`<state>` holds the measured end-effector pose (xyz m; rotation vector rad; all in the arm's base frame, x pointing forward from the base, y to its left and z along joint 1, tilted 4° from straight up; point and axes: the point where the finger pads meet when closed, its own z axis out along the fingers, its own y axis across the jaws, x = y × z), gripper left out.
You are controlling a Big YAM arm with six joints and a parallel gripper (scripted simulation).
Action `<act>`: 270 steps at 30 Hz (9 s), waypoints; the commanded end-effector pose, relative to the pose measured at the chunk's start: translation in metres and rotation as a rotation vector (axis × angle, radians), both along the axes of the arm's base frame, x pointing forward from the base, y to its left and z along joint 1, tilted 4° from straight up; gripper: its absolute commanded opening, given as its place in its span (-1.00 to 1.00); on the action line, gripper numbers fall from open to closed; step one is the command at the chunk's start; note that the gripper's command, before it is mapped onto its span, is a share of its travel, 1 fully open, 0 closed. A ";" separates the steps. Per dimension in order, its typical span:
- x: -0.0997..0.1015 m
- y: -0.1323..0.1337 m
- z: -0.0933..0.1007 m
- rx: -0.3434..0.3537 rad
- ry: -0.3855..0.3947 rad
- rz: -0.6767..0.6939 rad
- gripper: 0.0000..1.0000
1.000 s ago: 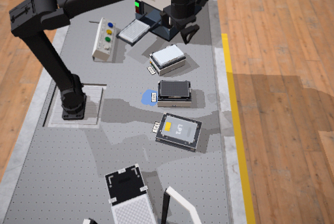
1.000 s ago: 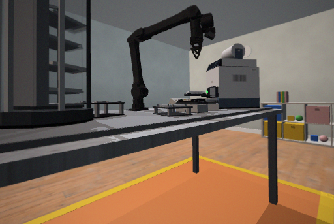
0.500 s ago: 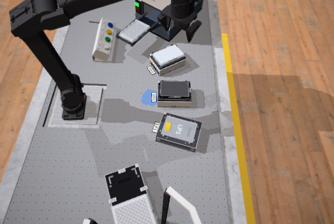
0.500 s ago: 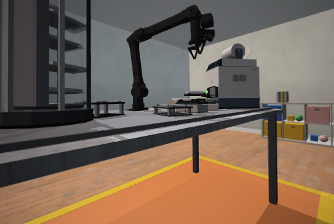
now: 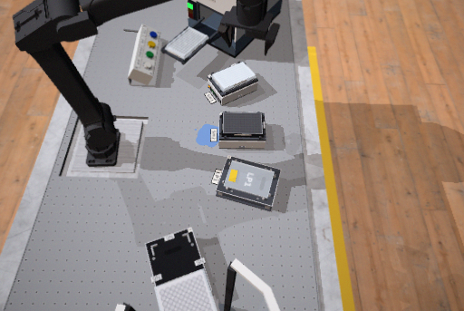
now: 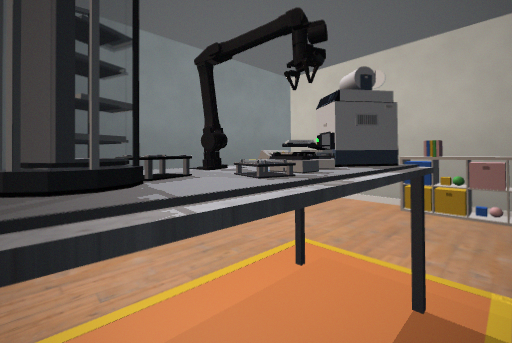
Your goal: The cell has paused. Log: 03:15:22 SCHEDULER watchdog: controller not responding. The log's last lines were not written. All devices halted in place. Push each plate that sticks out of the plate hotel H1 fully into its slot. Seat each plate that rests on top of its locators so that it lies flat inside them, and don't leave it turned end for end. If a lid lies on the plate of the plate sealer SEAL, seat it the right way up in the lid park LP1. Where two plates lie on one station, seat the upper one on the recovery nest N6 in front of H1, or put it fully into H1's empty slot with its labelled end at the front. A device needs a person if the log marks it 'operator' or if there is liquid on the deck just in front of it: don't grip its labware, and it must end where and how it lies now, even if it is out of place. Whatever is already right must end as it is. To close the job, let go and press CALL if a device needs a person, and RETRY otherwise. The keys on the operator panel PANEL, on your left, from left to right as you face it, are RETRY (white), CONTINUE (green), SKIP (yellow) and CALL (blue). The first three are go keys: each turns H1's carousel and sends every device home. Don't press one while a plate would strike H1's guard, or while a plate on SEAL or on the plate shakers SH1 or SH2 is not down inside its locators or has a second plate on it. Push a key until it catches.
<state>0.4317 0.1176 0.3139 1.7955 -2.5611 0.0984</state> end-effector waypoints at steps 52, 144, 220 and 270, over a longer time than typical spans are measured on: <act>0.013 0.002 0.013 -0.007 0.010 0.319 1.00; 0.008 -0.009 -0.154 -0.009 0.022 0.315 1.00; 0.009 0.003 -0.049 -0.006 -0.001 0.317 1.00; -0.029 0.150 -0.067 0.024 -0.024 -0.572 1.00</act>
